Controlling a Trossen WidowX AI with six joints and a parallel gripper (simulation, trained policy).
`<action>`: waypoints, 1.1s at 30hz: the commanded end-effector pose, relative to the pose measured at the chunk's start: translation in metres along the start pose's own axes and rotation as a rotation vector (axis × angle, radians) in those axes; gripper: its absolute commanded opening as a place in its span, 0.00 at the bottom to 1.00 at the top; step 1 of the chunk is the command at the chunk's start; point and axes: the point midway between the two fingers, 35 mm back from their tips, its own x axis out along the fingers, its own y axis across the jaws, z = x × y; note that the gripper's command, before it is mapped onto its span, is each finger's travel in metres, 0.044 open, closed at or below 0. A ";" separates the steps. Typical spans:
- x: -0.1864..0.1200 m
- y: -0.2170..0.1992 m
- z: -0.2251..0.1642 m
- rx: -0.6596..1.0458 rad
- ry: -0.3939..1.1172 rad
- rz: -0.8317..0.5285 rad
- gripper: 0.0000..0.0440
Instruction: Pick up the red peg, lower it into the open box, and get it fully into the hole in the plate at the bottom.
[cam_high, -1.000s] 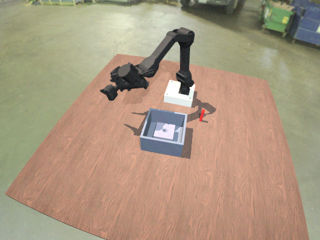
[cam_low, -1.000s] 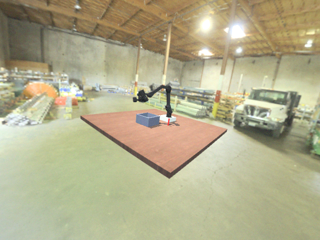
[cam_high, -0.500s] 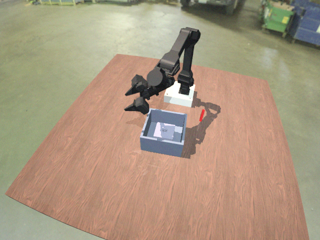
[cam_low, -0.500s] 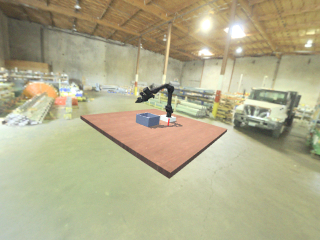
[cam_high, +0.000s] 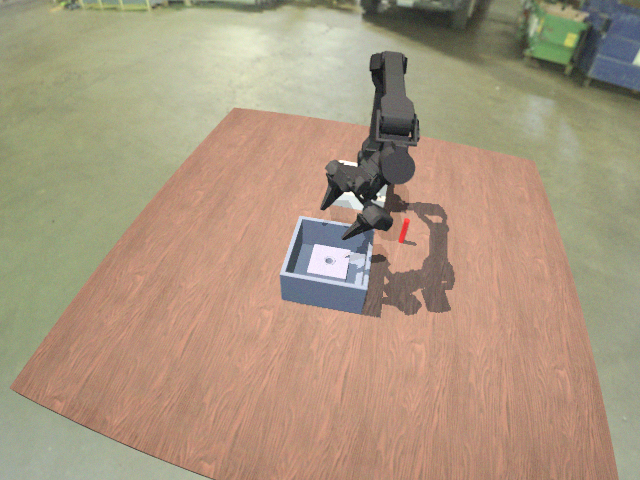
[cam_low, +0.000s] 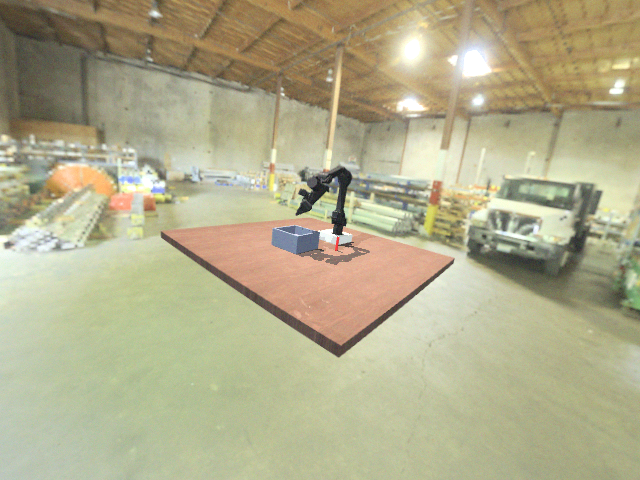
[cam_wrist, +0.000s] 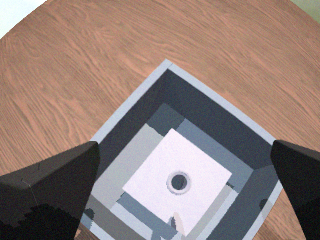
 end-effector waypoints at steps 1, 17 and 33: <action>-0.021 0.007 -0.032 -0.040 0.096 0.034 1.00; -0.087 -0.011 -0.162 -0.154 0.475 -0.018 1.00; -0.073 -0.022 -0.234 -0.213 0.574 -0.084 1.00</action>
